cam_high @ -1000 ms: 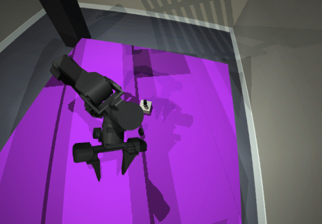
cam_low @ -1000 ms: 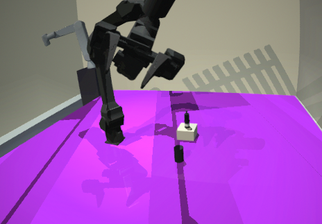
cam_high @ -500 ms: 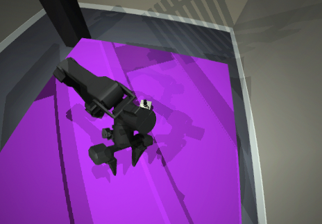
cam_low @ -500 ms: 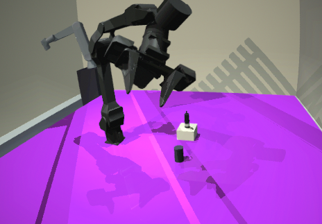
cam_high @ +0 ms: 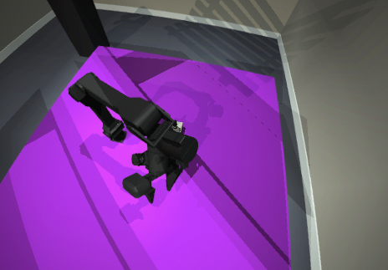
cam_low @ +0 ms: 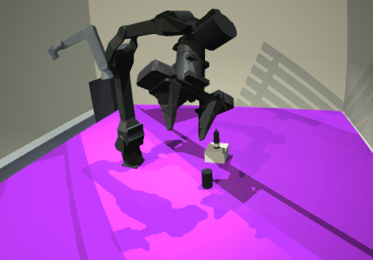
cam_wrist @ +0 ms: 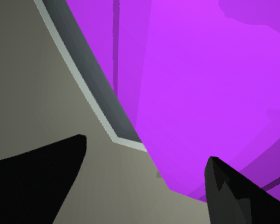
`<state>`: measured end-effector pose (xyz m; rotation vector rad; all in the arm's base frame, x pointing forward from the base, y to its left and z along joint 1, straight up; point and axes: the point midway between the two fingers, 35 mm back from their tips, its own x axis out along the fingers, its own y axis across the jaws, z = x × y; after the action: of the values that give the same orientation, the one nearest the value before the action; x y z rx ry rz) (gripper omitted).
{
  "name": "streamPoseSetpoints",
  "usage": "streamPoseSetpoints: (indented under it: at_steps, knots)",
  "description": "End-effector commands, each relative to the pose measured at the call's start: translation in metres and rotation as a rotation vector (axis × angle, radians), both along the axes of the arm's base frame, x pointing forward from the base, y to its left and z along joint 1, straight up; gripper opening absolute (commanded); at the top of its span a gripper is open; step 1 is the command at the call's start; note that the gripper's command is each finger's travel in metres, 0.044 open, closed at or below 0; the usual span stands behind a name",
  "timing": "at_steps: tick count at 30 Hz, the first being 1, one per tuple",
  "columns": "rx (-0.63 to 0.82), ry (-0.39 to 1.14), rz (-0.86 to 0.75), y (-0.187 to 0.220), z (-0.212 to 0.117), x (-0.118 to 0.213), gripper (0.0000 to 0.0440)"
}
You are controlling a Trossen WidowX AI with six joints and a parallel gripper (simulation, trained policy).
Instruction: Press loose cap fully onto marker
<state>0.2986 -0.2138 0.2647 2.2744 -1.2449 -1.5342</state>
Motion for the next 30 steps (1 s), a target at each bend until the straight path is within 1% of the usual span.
streamPoseSetpoints:
  at_steps: [1,30]
  knots:
    - [0.037,0.034,0.017,0.006,-0.013,0.003,0.0314]
    - [0.317,0.250,0.145,0.057,-0.083,0.008,0.0313]
